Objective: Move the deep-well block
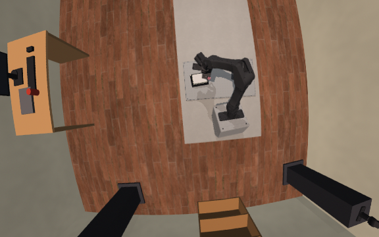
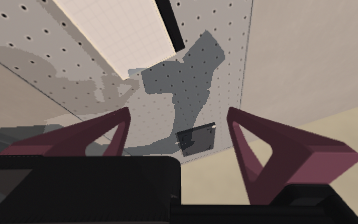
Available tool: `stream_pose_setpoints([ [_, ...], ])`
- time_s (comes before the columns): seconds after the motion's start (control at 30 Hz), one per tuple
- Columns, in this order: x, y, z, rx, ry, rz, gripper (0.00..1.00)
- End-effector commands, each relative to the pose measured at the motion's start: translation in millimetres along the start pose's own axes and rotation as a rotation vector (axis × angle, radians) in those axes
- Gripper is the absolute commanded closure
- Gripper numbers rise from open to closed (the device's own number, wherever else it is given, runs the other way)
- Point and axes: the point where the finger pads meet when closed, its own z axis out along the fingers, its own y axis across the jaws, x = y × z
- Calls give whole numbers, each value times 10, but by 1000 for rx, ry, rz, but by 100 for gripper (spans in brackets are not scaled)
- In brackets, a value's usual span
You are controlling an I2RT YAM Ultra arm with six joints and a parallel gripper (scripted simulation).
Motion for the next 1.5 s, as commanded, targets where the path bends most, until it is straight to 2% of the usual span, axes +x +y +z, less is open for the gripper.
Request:
stream_pose_setpoints([
  [0.0, -176, 74, 1, -47, -78, -101, 0],
  [0.1, -212, 104, 19, -52, -84, -112, 0],
  [0.2, -321, 196, 67, -92, -128, -193, 0],
  [0.27, -360, 229, 85, -97, -133, -204, 0],
  [0.53, -636, 484, 192, -175, -244, -386, 0],
  [1.47, -637, 483, 192, -175, -244, -386, 0],
])
